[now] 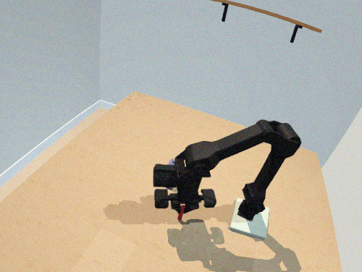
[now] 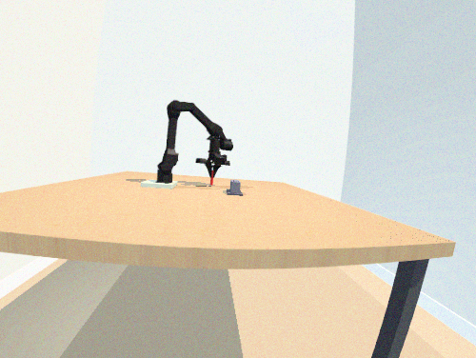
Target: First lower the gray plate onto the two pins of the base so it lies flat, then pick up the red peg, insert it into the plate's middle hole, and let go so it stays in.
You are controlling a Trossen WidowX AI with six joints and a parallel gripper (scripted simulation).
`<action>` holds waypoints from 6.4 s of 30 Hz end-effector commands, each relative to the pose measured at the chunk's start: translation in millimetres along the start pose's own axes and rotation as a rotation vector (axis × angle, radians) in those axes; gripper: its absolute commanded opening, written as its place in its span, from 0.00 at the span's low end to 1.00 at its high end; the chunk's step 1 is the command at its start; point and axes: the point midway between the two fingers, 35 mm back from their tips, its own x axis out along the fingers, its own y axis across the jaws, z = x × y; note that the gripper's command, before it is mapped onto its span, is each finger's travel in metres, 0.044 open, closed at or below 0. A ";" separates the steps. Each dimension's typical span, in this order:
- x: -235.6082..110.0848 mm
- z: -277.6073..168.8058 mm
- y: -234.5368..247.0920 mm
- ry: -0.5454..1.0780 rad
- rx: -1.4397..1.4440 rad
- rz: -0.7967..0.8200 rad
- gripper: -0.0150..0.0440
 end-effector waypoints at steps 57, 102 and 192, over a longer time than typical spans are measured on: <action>-66.7 99.5 29.6 -0.020 0.024 0.014 0.25; -68.2 206.0 16.9 -0.016 0.004 0.009 0.25; -52.7 206.3 16.8 -0.018 0.005 0.009 0.51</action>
